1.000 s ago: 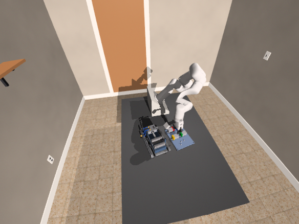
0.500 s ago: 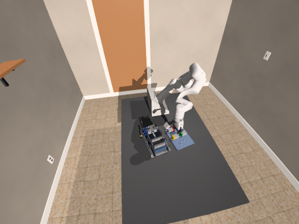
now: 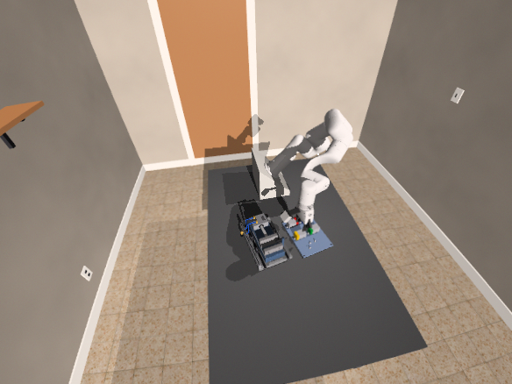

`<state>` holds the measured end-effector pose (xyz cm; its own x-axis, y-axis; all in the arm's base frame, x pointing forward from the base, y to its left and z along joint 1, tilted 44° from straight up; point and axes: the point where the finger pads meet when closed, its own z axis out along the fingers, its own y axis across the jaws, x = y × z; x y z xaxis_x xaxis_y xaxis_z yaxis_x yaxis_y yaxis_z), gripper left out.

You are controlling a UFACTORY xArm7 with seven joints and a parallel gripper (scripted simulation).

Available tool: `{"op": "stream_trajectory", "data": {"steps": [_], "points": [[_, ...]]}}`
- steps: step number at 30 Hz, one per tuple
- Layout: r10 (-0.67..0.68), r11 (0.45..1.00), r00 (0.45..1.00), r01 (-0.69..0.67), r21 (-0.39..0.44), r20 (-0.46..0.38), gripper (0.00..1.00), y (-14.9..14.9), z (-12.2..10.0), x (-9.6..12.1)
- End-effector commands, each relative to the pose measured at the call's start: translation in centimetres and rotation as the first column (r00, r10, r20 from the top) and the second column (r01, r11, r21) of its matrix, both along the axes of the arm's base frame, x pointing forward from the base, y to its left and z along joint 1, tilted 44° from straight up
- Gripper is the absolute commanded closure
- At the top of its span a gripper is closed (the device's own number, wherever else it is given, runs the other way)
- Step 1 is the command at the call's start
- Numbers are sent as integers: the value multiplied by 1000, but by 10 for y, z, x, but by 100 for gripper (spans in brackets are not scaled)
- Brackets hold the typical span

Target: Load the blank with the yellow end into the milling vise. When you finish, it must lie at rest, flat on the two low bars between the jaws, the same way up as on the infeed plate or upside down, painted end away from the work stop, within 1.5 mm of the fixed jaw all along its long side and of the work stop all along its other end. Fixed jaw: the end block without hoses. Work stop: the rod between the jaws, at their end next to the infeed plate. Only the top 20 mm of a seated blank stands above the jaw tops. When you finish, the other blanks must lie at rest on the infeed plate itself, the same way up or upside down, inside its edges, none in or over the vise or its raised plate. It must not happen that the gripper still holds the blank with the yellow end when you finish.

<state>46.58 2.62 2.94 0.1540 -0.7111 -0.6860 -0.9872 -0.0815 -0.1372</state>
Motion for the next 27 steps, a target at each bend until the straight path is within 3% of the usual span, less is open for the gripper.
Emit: {"op": "stream_trajectory", "data": {"steps": [1, 10, 20, 27], "points": [[-4, 1000, 1000, 4, -2, 3, 31, 6, -7, 2], [-4, 1000, 1000, 4, -2, 3, 31, 10, -12, 2], [-4, 1000, 1000, 4, -2, 3, 31, 41, -43, 4], [-4, 1000, 1000, 4, -2, 3, 31, 41, -43, 4]]}}
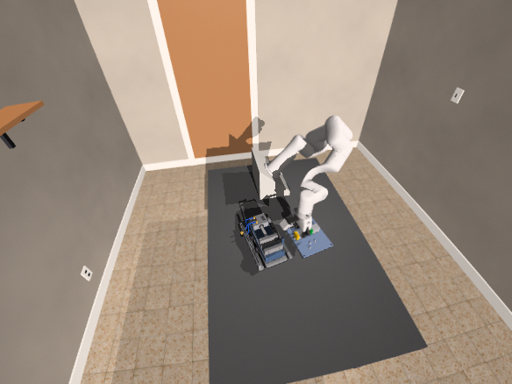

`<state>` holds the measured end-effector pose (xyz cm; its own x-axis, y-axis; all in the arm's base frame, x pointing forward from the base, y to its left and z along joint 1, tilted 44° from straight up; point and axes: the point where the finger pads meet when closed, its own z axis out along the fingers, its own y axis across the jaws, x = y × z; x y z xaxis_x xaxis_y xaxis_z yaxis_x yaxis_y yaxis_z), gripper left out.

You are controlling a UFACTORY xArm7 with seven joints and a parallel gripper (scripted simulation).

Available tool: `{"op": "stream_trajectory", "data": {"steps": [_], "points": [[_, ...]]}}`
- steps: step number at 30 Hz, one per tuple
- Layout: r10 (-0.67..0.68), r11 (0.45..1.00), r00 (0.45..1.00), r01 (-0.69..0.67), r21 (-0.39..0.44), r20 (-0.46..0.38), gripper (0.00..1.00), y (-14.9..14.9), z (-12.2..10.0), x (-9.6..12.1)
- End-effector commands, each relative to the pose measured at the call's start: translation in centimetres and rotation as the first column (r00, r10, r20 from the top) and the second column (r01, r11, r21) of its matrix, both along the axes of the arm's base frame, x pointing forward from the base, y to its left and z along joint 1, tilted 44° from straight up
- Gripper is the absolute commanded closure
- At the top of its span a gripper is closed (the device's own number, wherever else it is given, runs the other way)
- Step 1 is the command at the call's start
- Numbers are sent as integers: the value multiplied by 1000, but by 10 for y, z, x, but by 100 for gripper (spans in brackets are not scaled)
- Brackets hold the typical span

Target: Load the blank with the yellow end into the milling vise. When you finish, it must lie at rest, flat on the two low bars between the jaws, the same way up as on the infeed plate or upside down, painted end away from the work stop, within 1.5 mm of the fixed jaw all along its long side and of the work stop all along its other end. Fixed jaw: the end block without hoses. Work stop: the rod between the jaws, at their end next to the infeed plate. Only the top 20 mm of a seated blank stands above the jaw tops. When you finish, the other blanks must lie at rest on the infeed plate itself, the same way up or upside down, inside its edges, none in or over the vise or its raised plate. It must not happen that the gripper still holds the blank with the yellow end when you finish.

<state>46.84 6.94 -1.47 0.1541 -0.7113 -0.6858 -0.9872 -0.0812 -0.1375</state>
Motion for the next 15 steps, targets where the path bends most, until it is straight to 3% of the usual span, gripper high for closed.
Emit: {"op": "stream_trajectory", "data": {"steps": [1, 15], "points": [[-3, 1000, 1000, 3, -2, 3, 31, -2, 0, 1], [-4, 1000, 1000, 4, -2, 3, 31, 3, -4, 2]]}}
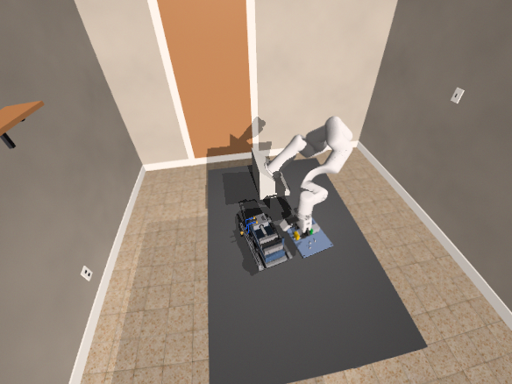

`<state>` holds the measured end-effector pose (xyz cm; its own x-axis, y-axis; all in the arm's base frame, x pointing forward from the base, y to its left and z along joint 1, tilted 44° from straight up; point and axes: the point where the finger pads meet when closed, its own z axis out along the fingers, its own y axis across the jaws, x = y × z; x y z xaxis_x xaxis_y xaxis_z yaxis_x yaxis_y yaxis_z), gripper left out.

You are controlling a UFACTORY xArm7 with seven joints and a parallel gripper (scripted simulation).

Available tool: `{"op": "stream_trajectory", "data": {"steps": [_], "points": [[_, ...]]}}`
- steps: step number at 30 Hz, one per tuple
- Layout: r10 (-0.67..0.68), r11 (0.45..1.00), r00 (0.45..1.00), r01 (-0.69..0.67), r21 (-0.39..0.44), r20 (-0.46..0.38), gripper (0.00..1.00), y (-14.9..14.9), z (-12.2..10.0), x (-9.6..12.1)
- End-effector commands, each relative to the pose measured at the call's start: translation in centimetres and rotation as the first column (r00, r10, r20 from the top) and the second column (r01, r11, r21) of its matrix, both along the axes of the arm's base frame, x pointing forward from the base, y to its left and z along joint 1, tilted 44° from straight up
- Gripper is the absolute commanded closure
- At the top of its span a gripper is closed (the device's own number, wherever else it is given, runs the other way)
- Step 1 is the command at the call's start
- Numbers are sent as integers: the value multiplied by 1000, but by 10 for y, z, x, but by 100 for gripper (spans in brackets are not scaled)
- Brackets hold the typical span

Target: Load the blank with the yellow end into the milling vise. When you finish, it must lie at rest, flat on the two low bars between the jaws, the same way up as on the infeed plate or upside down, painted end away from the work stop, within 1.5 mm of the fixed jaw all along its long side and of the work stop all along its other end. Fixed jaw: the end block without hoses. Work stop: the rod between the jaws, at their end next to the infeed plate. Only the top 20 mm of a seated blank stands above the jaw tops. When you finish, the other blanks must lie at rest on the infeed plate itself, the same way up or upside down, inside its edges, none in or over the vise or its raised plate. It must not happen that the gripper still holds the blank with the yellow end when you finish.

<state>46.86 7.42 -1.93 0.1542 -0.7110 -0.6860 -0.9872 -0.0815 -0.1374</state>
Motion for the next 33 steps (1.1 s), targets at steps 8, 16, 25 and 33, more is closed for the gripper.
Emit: {"op": "stream_trajectory", "data": {"steps": [8, 16, 25, 33], "points": [[-4, 1000, 1000, 4, -2, 3, 31, -5, 3, 1], [-4, 1000, 1000, 4, -2, 3, 31, -7, 5, 1], [-4, 1000, 1000, 4, -2, 3, 31, -8, 6, 1], [-4, 1000, 1000, 4, -2, 3, 31, -9, 7, 1]]}}
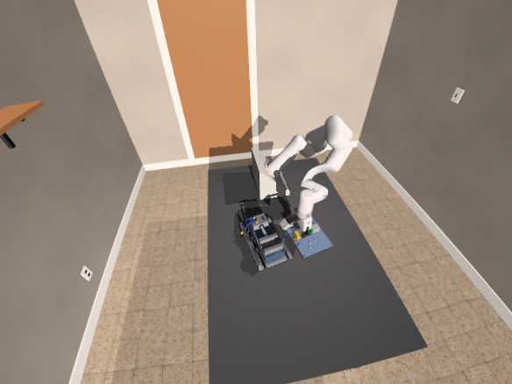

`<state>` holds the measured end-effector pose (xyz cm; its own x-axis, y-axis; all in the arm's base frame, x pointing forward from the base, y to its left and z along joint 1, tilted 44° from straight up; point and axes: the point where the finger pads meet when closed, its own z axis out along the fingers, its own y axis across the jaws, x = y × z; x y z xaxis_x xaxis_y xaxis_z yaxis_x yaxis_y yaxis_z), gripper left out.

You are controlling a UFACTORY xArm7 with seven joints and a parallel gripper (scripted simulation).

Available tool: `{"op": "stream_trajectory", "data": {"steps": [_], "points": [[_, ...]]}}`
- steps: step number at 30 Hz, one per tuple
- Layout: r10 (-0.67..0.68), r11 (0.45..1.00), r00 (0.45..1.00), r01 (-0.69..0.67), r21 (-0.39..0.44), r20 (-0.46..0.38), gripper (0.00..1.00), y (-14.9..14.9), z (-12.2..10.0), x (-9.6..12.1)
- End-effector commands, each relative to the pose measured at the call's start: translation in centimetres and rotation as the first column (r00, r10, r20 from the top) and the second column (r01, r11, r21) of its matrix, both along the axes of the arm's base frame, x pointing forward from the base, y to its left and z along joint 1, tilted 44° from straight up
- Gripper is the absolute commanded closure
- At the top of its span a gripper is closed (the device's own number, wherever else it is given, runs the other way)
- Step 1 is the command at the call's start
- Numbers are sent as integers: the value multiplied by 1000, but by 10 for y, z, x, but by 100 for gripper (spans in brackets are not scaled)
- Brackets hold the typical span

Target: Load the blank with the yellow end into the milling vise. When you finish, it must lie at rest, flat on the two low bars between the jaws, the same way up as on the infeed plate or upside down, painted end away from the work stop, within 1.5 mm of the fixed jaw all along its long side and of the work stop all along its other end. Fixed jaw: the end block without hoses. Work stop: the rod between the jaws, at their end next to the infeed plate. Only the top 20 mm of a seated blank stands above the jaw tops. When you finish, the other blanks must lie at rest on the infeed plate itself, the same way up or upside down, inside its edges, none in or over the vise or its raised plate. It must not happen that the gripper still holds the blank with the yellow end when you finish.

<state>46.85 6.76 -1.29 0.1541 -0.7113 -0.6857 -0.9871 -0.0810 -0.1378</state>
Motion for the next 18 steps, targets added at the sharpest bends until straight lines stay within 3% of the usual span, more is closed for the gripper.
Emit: {"op": "stream_trajectory", "data": {"steps": [1, 18], "points": [[-3, 1000, 1000, 3, -2, 3, 31, -2, 1, 1], [-3, 1000, 1000, 3, -2, 3, 31, -3, 2, 1]]}}
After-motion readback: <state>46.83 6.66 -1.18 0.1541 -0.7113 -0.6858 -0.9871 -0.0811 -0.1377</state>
